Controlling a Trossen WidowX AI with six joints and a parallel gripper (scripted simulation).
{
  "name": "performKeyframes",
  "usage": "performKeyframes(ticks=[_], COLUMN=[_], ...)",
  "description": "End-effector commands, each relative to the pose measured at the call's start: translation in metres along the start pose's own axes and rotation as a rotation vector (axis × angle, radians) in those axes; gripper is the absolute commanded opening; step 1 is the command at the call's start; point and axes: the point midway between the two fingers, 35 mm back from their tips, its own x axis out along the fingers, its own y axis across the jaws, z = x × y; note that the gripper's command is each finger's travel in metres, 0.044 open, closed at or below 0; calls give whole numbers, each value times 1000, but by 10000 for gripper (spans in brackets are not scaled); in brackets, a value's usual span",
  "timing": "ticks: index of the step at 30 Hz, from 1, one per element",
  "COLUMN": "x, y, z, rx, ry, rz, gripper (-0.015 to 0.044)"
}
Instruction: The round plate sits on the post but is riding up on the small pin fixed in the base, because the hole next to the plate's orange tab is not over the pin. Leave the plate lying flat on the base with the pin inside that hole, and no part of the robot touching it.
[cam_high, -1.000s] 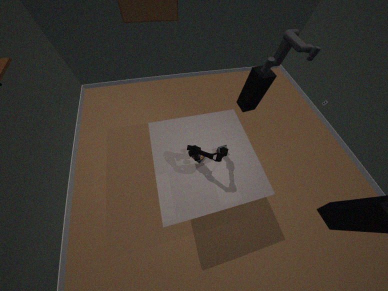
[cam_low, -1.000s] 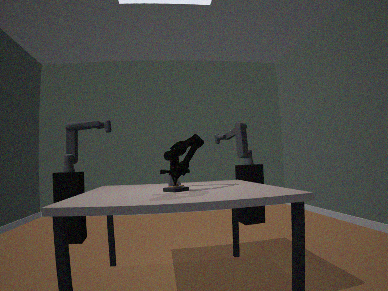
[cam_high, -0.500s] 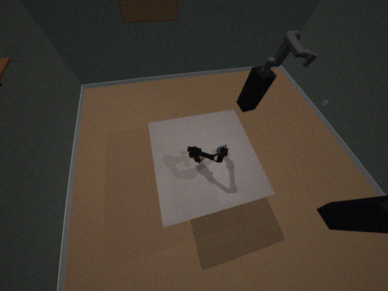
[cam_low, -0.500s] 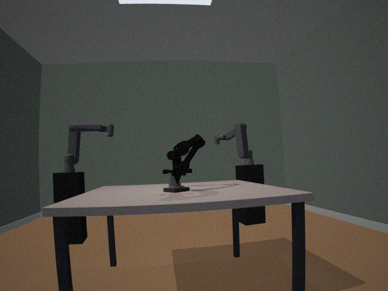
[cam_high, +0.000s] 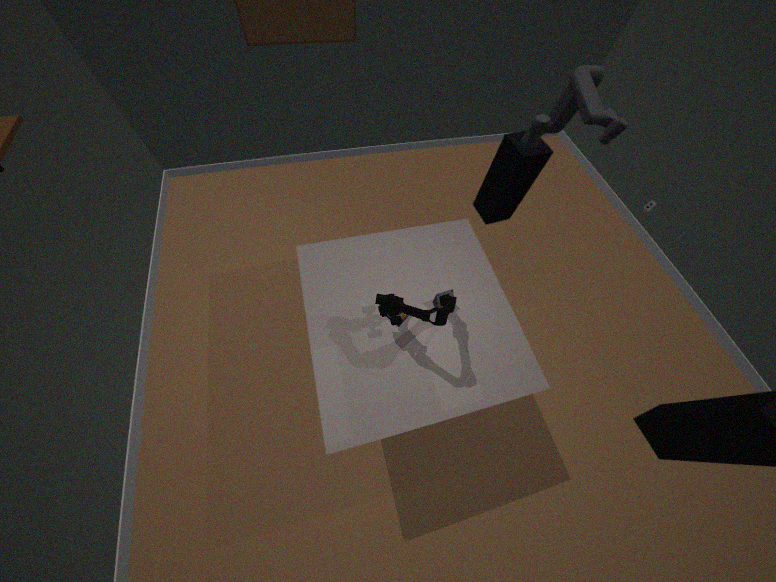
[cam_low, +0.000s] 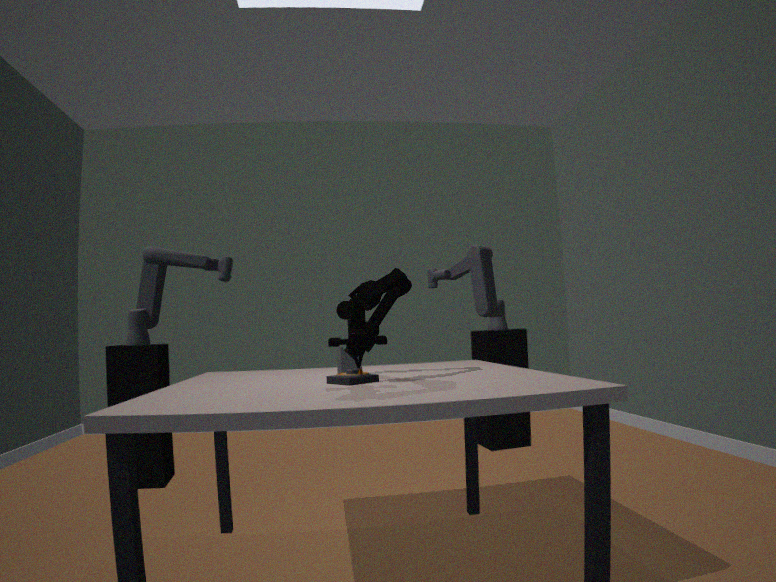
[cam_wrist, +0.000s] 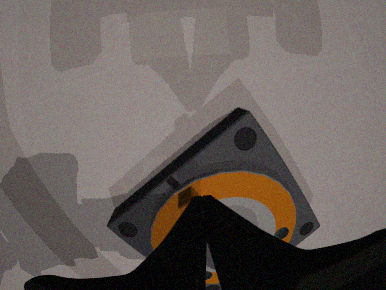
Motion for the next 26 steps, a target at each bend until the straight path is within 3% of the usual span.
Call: performKeyframes(ticks=[1, 7, 26], x=[-18, -41, -31], y=[0, -1, -2], z=[1, 1, 2], rx=[-5, -5, 1], ry=[-6, -5, -11], rz=[-5, -5, -2], gripper=[0, 0, 0])
